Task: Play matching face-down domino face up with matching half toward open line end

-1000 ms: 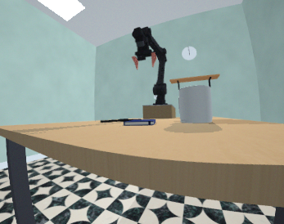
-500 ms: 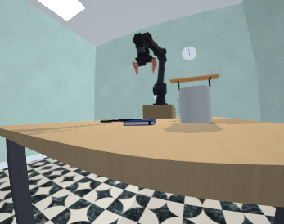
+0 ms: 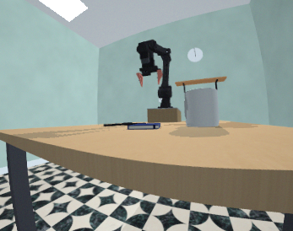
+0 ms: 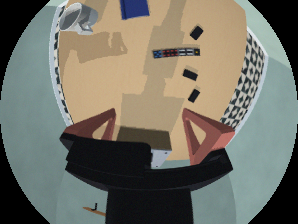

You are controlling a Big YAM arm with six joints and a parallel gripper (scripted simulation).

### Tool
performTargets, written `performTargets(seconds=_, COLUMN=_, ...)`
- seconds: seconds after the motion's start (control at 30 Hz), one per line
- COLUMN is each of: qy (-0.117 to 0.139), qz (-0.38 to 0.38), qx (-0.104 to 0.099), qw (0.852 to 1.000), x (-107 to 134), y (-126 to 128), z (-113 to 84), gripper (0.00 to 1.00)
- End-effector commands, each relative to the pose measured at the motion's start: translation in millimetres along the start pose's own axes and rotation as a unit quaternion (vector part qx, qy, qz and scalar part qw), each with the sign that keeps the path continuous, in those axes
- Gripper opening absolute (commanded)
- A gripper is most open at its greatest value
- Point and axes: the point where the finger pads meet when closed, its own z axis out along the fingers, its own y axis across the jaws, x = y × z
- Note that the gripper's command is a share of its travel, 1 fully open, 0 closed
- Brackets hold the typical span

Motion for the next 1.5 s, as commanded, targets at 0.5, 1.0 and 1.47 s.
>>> performTargets(seconds=0.5, qy=-0.015, qz=0.017, qx=0.004, qw=1.000, x=-10, y=-1, z=12.8, gripper=1.00)
performTargets(seconds=1.0, qy=-0.013, qz=0.065, qx=0.006, qw=0.998, x=-14, y=1, z=18.8, gripper=1.00)
performTargets(seconds=1.47, qy=-0.012, qz=-0.187, qx=0.007, qw=0.982, x=18, y=-70, z=63.2, gripper=0.71)
